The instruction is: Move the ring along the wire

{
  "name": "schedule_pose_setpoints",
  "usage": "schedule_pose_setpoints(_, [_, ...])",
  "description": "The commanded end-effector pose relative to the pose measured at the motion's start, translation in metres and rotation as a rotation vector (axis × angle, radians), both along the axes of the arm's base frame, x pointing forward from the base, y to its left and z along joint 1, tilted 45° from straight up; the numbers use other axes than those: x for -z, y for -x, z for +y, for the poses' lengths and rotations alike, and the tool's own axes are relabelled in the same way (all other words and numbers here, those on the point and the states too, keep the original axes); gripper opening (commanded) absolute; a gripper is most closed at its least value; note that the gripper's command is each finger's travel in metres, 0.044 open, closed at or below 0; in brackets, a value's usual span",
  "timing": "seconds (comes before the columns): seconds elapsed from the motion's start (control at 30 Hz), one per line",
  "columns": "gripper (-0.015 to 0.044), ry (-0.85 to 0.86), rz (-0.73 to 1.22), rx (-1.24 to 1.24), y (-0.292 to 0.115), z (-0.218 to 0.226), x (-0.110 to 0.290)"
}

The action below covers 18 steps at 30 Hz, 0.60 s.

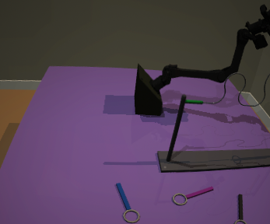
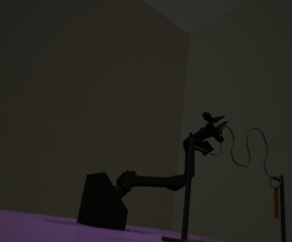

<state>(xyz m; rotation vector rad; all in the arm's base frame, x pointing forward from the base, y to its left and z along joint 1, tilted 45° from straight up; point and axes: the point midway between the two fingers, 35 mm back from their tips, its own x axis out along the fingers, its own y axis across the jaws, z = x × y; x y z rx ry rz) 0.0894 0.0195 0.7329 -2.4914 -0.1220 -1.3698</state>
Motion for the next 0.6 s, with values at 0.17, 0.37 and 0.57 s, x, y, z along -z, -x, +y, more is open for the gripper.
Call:
schedule_pose_setpoints(0.17, [0.0160, -0.190, -0.154, -0.394, 0.025, -0.038, -0.009])
schedule_pose_setpoints(0.37, [0.0160, -0.317, -0.236, -0.660, 0.028, -0.061, -0.011])
schedule_pose_setpoints(0.57, [0.0160, -0.453, -0.306, -0.919, 0.022, -0.084, -0.011])
